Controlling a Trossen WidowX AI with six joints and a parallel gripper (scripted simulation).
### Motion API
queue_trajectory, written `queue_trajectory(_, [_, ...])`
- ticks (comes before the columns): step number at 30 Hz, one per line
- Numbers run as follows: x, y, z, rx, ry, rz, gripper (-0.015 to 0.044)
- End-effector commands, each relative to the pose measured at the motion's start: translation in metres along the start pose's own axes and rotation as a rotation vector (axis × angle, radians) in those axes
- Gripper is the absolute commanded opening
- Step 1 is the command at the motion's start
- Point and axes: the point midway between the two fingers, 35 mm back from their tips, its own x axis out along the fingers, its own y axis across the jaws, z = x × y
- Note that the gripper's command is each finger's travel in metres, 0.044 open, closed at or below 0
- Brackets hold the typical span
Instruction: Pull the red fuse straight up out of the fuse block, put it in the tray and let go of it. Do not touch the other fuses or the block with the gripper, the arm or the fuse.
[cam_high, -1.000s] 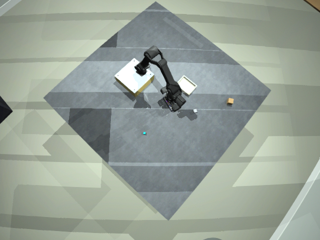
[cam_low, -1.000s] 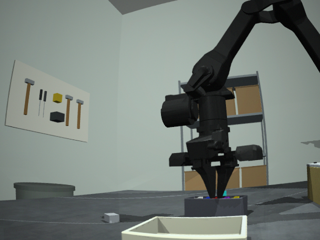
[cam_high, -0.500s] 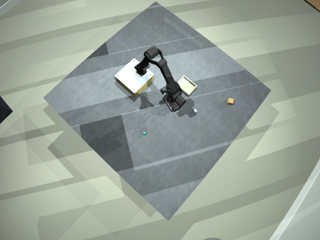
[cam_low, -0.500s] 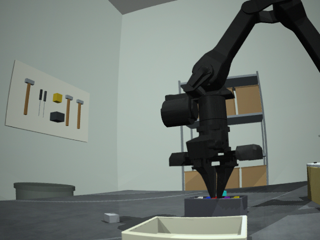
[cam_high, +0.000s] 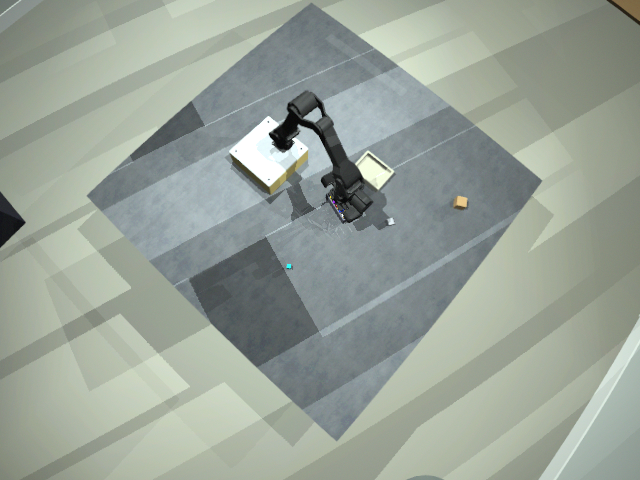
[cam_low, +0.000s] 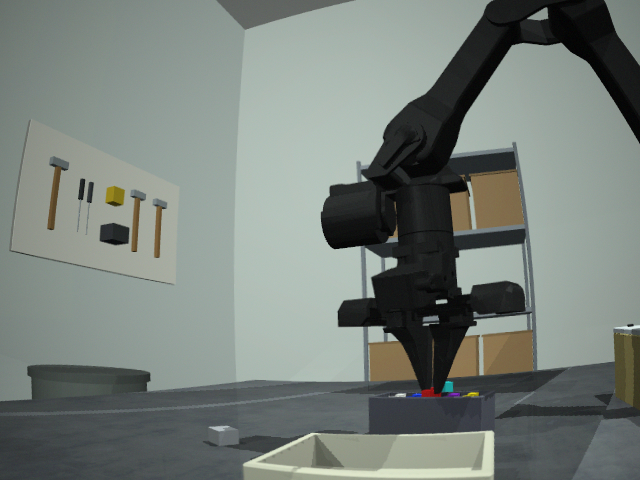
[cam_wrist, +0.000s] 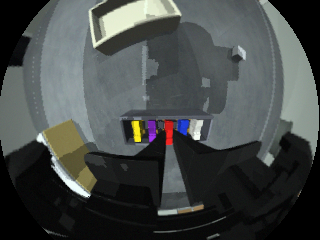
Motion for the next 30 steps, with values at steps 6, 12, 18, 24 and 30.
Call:
queue_trajectory(6, [-0.007, -0.001, 0.0, 0.001, -0.003, -0.004, 0.0])
queue_trajectory(12, [-0.01, -0.001, 0.0, 0.001, -0.003, -0.004, 0.0])
queue_trajectory(18, [-0.013, -0.001, 0.0, 0.001, -0.003, -0.004, 0.0])
queue_trajectory(24, [-0.016, -0.001, 0.0, 0.001, -0.004, -0.004, 0.0])
queue_trajectory(30, [-0.018, -0.001, 0.001, 0.001, -0.004, -0.004, 0.0])
